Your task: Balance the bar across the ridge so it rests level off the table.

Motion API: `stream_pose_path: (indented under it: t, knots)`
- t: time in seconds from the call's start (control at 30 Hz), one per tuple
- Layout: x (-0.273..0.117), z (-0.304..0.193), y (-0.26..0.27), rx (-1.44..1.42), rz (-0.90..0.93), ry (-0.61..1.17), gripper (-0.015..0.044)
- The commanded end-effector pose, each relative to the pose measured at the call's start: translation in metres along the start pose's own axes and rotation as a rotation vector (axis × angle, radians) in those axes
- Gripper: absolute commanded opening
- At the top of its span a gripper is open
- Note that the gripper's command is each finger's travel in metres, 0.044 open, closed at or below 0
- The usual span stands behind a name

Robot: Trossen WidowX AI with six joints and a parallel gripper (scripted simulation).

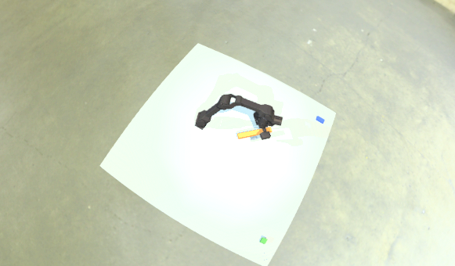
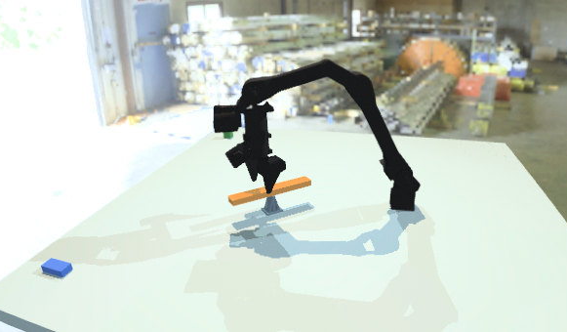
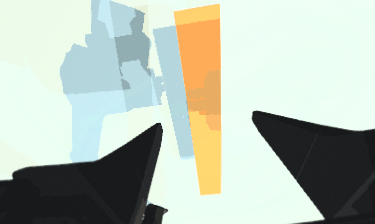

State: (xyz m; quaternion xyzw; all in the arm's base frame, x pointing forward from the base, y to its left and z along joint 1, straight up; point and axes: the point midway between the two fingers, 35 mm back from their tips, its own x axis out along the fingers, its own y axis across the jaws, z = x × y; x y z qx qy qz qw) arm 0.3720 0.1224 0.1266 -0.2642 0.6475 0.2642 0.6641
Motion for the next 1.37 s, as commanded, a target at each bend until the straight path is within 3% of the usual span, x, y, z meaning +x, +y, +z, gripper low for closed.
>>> stream_pose_path:
  t: [0.0, 0.13, 1.33]
  knots:
    - [-0.048, 0.002, -0.001, 0.000, -0.019, -0.039, 0.0440]
    - [-0.079, -0.003, 0.002, 0.001, -0.024, -0.050, 0.0440]
    - [-0.079, -0.003, 0.002, 0.001, -0.024, -0.050, 0.0440]
